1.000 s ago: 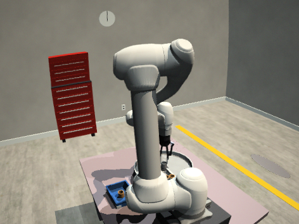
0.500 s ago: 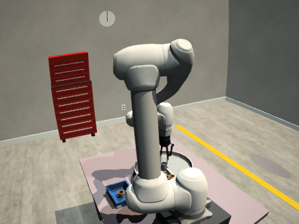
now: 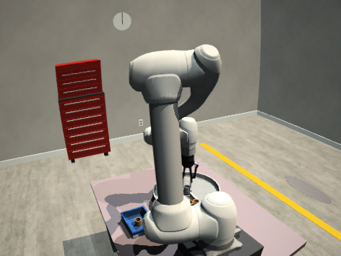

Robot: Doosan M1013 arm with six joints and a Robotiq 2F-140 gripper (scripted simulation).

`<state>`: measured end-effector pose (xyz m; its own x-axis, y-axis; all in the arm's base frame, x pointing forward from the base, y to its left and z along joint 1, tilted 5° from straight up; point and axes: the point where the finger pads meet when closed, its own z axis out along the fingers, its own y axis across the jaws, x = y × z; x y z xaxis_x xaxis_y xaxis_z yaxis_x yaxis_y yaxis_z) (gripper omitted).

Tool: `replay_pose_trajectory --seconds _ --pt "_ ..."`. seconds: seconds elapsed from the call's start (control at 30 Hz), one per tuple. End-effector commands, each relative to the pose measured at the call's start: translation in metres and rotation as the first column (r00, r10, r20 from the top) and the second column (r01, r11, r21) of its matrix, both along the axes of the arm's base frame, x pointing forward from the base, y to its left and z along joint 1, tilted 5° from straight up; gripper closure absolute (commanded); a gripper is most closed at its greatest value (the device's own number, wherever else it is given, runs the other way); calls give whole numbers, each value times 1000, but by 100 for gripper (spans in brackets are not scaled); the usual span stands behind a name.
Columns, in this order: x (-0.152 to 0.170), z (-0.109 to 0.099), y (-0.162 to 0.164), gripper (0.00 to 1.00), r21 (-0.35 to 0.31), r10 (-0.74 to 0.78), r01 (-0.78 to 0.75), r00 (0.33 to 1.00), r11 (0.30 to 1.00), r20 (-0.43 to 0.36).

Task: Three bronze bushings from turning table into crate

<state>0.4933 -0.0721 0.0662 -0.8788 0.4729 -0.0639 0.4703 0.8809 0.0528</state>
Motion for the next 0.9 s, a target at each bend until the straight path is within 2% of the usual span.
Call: replay_pose_trajectory --seconds 0.0,0.67,0.7,0.87 --pt "0 0 0 100 0 0 0 1000 1000 0" --pt "0 0 0 100 0 0 0 1000 1000 0" --pt "0 0 0 72 0 0 0 1000 1000 0" --pt "0 0 0 72 0 0 0 1000 1000 0"
